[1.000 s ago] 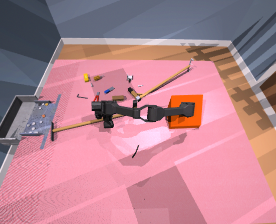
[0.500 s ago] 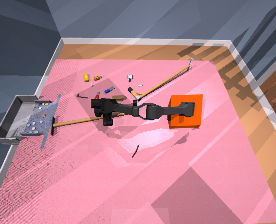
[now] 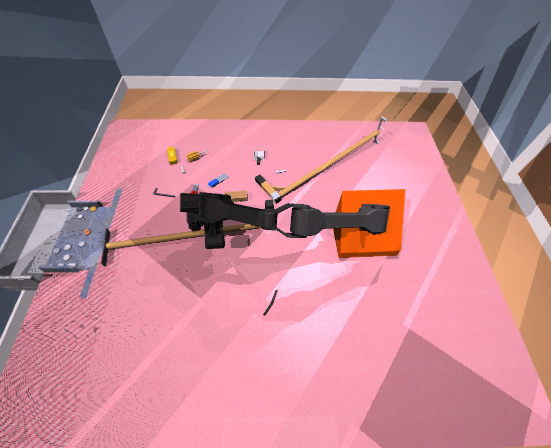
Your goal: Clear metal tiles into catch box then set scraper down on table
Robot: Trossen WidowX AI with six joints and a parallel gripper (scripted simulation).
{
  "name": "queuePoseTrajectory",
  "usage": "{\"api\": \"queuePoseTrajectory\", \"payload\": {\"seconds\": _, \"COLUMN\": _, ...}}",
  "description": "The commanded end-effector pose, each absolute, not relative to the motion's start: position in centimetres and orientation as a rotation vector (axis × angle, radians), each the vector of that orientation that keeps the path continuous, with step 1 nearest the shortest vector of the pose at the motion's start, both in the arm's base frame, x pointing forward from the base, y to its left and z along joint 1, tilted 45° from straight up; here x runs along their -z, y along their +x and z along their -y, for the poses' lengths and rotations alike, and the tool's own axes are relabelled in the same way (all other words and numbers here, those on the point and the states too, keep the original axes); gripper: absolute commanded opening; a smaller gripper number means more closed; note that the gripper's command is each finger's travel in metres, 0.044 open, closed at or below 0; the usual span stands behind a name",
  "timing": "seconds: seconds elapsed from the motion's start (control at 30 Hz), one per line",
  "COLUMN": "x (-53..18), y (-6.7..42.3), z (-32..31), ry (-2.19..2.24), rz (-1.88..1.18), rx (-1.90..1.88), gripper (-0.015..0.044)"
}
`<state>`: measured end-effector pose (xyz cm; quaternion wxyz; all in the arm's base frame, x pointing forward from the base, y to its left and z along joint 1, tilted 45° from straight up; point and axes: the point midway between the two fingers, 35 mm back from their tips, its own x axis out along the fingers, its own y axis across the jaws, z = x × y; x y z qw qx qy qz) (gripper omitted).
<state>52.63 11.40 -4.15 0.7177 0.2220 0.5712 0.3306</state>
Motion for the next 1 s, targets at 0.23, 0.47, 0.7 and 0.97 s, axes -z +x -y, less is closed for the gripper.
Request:
{"api": "queuePoseTrajectory", "payload": {"seconds": 0.23, "x": 0.8, "y": 53.4, "z": -8.1, "ry": 0.487, "rz": -1.248, "rx": -0.730, "gripper": 0.0000}}
{"api": "queuePoseTrajectory", "payload": {"seconds": 0.47, "x": -1.1, "y": 53.3, "z": -6.2, "ry": 0.487, "rz": -1.248, "rx": -0.730, "gripper": 0.0000}}
{"api": "queuePoseTrajectory", "payload": {"seconds": 0.7, "x": -2.1, "y": 53.2, "z": -5.2, "ry": 0.488, "rz": -1.248, "rx": -0.730, "gripper": 0.0000}}
{"api": "queuePoseTrajectory", "payload": {"seconds": 0.97, "x": -1.8, "y": 53.2, "z": -5.2, "ry": 0.490, "rz": -1.255, "rx": -0.722, "gripper": 0.0000}}
